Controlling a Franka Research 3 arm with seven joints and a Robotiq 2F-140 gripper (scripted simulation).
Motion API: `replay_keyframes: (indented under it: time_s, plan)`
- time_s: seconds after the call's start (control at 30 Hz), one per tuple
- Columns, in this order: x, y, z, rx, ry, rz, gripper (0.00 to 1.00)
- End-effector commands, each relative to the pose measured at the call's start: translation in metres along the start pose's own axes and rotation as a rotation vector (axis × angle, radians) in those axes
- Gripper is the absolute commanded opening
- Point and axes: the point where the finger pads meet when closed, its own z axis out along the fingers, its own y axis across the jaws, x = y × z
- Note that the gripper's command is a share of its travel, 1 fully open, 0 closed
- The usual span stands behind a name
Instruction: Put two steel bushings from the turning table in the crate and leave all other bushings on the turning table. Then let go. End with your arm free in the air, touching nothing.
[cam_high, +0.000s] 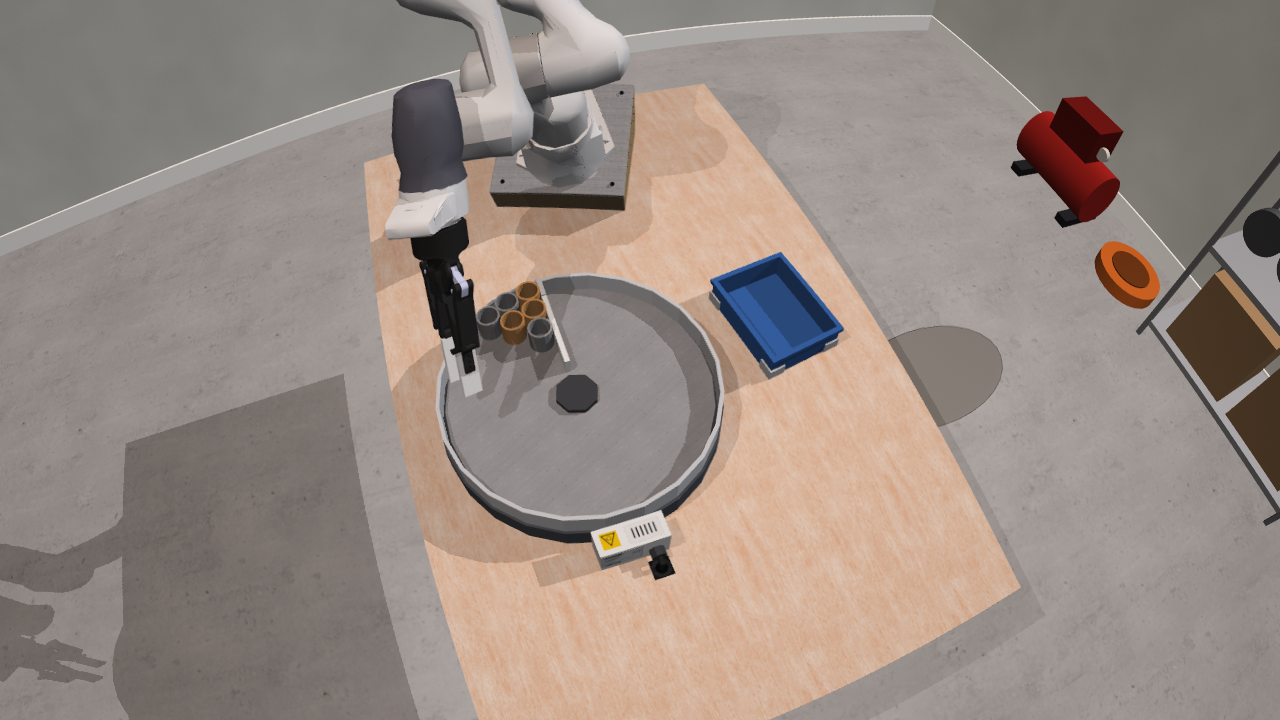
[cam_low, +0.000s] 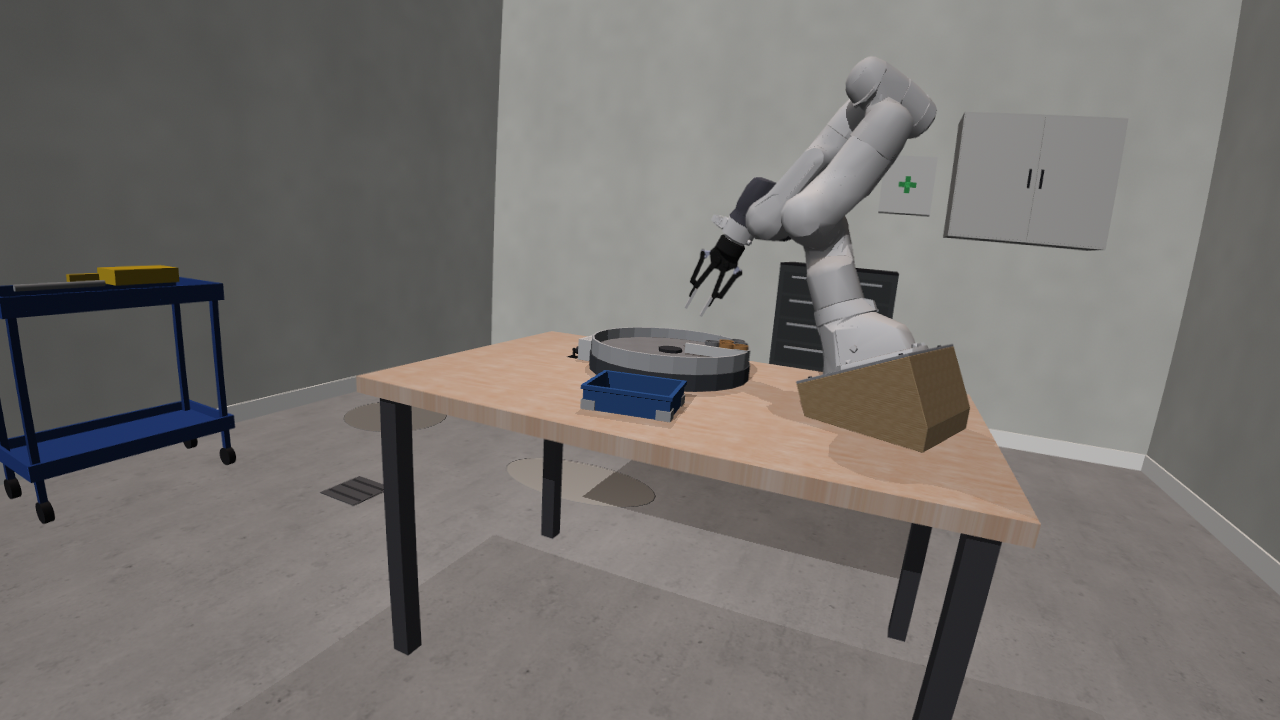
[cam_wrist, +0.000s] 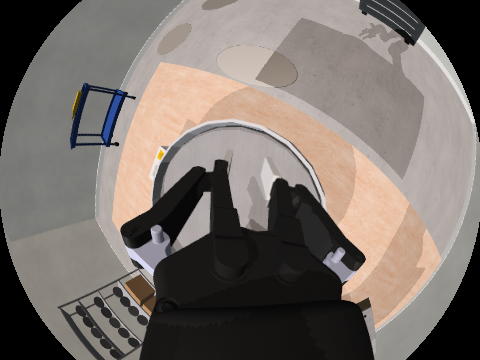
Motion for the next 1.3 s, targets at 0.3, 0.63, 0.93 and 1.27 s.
replay_keyframes:
  time_s: [0.3,0.63,0.93,1.27]
  plan:
    - [-0.035,0.050,-0.005,-0.176,-0.054,0.194,0.28]
    - [-0.055,0.077,-0.017,-0.284,-0.086,0.241,0.28]
    - [-0.074,0.099,-0.031,-0.383,-0.121,0.280,0.28]
    - [-0.086,0.110,-0.040,-0.437,-0.142,0.300,0.28]
